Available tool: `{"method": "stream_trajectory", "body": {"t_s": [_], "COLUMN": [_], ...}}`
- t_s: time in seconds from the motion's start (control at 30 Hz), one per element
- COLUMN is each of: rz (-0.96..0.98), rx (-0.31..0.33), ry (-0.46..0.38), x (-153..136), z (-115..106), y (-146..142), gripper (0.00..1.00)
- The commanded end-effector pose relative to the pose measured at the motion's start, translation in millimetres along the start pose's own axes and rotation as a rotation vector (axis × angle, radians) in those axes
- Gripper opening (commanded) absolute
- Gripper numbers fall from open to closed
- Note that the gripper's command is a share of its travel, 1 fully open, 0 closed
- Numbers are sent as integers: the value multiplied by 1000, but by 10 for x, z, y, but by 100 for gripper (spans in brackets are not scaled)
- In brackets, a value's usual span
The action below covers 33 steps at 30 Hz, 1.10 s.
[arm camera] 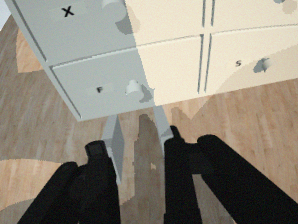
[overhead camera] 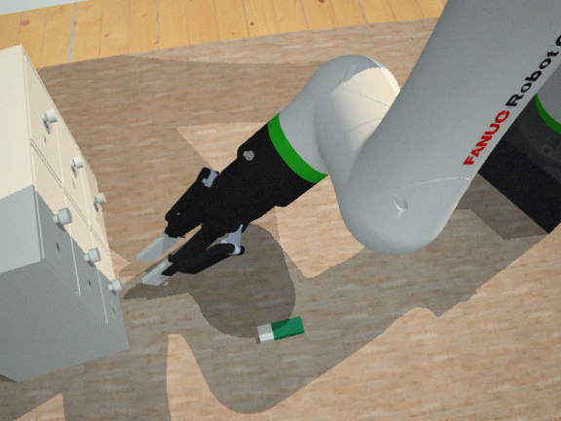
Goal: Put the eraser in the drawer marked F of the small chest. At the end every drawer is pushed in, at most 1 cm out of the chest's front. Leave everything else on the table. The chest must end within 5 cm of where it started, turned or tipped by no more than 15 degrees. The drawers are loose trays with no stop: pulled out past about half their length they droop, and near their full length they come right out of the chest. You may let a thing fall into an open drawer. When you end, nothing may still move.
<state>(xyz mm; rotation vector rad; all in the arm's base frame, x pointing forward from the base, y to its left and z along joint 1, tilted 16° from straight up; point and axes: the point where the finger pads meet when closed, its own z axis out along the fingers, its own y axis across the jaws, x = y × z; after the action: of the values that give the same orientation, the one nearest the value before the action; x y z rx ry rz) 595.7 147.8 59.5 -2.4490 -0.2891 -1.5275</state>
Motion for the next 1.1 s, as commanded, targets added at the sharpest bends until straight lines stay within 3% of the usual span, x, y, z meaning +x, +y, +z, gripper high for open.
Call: {"method": "stream_trajectory", "body": {"t_s": [0.0,1.07], "rz": [0,0], "rx": [4,4], "ry": [5,5], "x": [-36,-51], "z": [197,266], "y": [8,7], "gripper": [20,20]}}
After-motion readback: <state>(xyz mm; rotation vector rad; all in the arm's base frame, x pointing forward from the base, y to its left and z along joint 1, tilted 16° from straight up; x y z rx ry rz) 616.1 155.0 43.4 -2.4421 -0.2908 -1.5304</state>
